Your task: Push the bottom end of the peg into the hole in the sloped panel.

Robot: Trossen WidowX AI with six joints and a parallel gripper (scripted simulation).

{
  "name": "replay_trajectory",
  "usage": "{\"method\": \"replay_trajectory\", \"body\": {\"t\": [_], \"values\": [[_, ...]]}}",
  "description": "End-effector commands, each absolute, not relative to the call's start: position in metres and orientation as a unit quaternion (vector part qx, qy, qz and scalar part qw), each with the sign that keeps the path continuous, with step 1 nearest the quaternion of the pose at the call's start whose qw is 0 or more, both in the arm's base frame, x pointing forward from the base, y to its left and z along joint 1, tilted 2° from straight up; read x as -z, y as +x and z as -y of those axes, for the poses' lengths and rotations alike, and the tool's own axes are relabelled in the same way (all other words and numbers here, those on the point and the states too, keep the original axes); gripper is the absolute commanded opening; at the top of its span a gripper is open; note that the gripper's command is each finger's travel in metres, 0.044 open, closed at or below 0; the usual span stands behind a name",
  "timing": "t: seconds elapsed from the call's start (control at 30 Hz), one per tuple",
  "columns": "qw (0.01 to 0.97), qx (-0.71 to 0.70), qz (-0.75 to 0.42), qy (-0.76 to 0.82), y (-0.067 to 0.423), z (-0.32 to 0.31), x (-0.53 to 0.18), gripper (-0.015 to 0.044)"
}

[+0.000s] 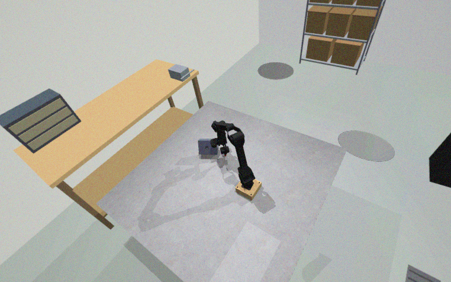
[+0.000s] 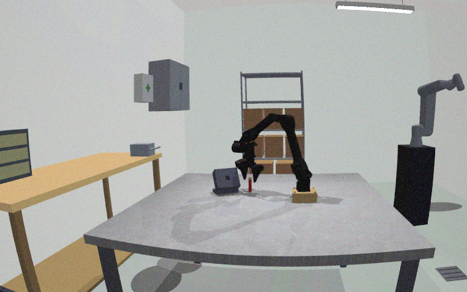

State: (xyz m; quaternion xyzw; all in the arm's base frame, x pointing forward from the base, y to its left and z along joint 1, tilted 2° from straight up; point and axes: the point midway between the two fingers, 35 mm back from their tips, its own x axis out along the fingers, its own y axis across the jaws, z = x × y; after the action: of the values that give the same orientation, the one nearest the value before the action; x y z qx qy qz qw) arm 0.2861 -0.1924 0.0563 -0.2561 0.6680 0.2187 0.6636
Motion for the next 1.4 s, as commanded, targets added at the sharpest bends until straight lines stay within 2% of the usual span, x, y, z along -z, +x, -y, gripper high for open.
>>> {"method": "replay_trajectory", "body": {"t": [0.0, 0.43, 0.93, 1.17, 1.37], "values": [[0.664, -0.221, -0.669, -0.252, 0.284, 0.191, -0.047, 0.044], [0.664, -0.221, -0.669, -0.252, 0.284, 0.191, -0.034, 0.044], [0.663, -0.219, -0.669, -0.255, 0.285, 0.192, -0.037, 0.0046], [0.663, -0.219, -0.669, -0.255, 0.285, 0.192, -0.037, 0.0], [0.663, -0.219, -0.669, -0.255, 0.286, 0.192, -0.047, 0.0]]}}
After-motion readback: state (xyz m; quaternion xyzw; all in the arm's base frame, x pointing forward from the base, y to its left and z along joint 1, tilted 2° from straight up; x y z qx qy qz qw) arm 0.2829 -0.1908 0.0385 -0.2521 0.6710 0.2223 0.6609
